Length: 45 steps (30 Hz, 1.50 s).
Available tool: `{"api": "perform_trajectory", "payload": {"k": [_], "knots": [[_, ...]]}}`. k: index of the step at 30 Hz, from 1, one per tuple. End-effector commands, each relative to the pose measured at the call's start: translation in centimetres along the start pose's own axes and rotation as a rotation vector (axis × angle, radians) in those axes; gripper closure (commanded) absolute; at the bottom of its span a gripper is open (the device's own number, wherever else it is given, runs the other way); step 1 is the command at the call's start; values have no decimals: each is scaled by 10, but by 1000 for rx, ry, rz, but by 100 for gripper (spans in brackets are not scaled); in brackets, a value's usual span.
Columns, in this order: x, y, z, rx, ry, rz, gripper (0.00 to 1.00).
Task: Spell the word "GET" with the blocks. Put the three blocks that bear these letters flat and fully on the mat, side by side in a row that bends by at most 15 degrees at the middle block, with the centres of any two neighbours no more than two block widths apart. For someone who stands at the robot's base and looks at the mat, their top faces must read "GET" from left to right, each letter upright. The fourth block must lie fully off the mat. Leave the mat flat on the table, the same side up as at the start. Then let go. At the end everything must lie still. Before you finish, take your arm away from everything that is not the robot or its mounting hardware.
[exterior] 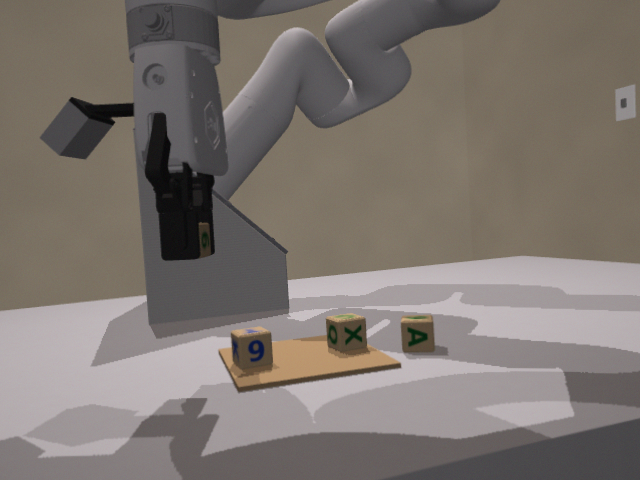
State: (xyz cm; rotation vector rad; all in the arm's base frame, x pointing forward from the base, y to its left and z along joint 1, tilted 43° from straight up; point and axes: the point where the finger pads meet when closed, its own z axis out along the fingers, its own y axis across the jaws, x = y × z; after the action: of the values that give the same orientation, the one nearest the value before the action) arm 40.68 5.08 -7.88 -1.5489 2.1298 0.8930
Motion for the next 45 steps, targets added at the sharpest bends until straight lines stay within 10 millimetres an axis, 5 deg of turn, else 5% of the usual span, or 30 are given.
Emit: {"api": "perform_trajectory", "payload": {"k": [1, 14, 32, 45], "knots": [[-23, 7, -4, 13, 3, -138, 73], [-86, 42, -2, 6, -13, -535, 73], [-86, 43, 1, 6, -11, -538, 73], [-87, 43, 39, 6, -10, -539, 73]]}}
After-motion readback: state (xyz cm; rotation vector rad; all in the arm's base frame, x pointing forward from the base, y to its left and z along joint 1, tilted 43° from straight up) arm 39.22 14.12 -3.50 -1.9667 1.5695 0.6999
